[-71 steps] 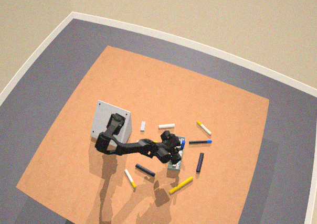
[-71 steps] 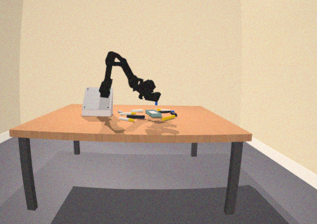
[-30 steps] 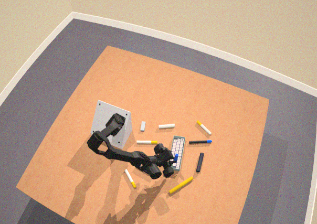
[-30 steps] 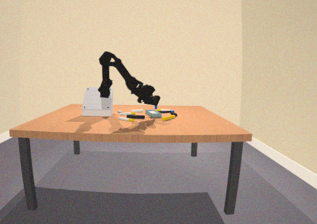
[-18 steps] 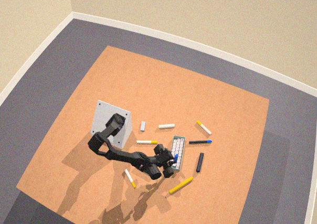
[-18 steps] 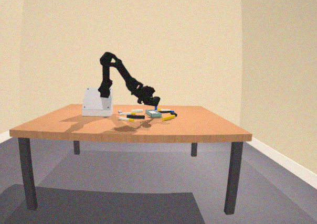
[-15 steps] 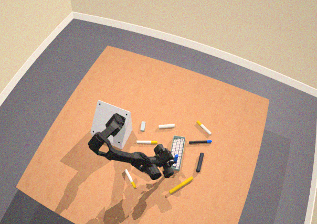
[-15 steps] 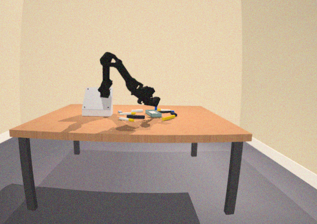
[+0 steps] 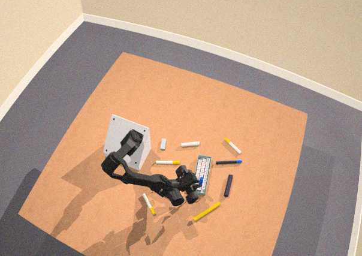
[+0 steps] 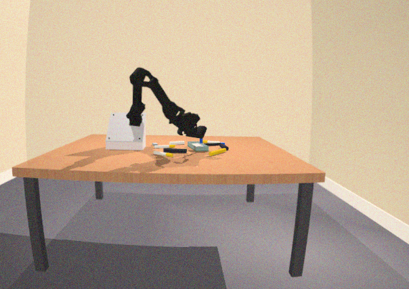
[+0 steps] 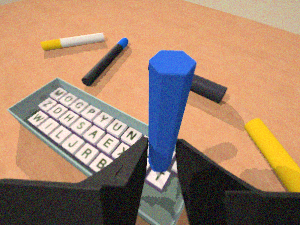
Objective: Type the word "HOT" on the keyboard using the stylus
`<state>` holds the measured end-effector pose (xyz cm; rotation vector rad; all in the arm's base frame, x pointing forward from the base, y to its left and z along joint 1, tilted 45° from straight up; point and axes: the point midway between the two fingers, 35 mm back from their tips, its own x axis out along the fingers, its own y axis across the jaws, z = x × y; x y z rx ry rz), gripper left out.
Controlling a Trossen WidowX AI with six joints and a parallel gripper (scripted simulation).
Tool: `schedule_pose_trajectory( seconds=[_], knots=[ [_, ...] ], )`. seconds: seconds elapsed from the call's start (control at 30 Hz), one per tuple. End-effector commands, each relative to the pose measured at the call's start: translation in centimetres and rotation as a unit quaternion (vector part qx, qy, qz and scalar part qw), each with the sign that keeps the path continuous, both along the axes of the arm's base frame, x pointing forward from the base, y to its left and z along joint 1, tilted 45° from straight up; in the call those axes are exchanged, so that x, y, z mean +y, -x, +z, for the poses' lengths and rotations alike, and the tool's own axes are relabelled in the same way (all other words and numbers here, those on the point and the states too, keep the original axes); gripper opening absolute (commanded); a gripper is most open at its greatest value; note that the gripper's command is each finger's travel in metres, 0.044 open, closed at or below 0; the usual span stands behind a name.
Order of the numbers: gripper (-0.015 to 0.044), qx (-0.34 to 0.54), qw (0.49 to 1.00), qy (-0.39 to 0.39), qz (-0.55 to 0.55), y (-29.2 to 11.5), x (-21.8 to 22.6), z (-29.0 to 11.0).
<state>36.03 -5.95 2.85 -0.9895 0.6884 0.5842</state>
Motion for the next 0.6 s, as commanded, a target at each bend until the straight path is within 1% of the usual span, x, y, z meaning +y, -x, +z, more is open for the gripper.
schedule_pose_trajectory(
  seconds=[0.0,0.17,0.43,0.57],
  knots=[
    [0.0081,-0.001,1.000,0.001,0.001,0.0,0.0,0.0],
    [0.0081,-0.001,1.000,0.001,0.001,0.0,0.2,0.2],
    [0.0081,-0.001,1.000,0.000,0.001,0.3,2.4,2.3],
    [0.0081,-0.001,1.000,0.000,0.001,0.3,2.6,2.6]
  ],
)
